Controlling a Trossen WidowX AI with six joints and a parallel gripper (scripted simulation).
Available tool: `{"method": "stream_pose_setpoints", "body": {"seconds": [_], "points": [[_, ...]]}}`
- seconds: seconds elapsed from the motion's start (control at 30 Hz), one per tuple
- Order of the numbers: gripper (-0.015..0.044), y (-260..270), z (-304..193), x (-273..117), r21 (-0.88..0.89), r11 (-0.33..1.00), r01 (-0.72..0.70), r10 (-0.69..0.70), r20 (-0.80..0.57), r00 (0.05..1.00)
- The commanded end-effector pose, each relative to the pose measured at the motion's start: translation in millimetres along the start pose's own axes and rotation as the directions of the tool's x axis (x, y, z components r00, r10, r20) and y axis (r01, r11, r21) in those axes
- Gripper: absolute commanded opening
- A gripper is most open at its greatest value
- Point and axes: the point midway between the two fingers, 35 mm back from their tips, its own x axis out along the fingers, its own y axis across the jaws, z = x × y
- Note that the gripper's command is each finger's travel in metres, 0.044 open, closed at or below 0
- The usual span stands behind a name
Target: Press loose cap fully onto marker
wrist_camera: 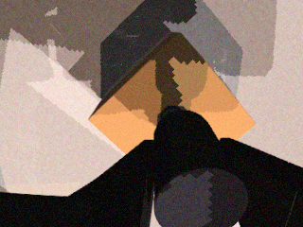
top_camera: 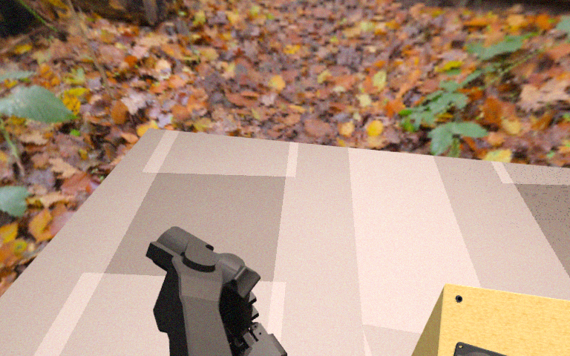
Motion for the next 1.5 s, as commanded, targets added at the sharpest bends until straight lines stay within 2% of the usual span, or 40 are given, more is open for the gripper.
{"method": "stream_pose_setpoints", "body": {"seconds": [0.0,1.2,1.47], "points": [[0.0000,1.3,-1.3,1.5,0.004,1.000,-0.005,0.005,0.000,1.000],[0.0000,1.3,-1.1,1.5,0.004,1.000,-0.005,0.005,0.000,1.000],[0.0210,0.5,-0.2,0.8,0.000,1.000,-0.002,0.002,-0.001,1.000]]}}
